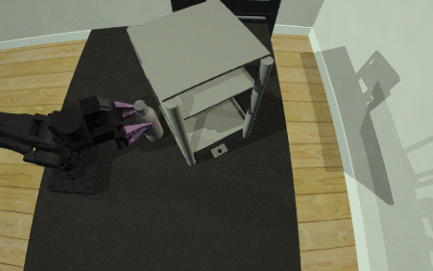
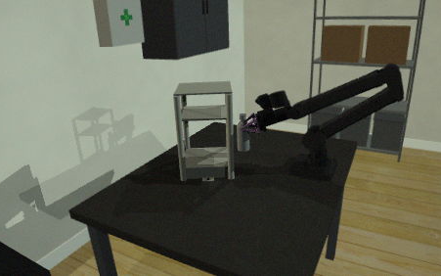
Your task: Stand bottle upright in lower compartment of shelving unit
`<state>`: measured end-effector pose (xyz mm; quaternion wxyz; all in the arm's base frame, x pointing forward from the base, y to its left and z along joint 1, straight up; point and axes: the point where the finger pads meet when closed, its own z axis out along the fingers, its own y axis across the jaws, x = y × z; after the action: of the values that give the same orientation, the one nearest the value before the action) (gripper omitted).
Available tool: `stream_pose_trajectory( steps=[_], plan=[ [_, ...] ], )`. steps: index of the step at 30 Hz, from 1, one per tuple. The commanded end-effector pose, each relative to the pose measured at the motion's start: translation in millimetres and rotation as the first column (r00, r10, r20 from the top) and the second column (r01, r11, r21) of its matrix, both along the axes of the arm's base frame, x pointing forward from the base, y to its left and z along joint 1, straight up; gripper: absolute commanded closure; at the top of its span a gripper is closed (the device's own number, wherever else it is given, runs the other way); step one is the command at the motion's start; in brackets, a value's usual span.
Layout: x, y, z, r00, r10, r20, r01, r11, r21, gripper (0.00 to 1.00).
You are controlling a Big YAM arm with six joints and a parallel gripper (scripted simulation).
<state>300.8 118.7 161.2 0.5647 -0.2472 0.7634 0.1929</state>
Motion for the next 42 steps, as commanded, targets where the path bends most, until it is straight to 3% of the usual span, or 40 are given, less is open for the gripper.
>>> stream_pose_trajectory(
  steps=[1, 22, 27, 38, 42],
  plan=[
    [20.7, 4.4, 43.1, 0.995, -0.001, 0.096, -0.001, 1.0, 0.021, 0.59],
    [21.0, 3.3, 43.0, 0.995, -0.004, 0.096, 0.002, 1.0, 0.02, 0.59],
    [11.7, 1.1, 22.8, 0.998, -0.005, 0.069, 0.004, 1.0, 0.016, 0.59],
    [4.6, -1.2, 9.1, 0.999, -0.008, 0.05, 0.007, 1.0, 0.013, 0.59],
    [9.1, -0.8, 19.8, 0.997, -0.009, 0.07, 0.008, 1.0, 0.015, 0.59]
  ],
)
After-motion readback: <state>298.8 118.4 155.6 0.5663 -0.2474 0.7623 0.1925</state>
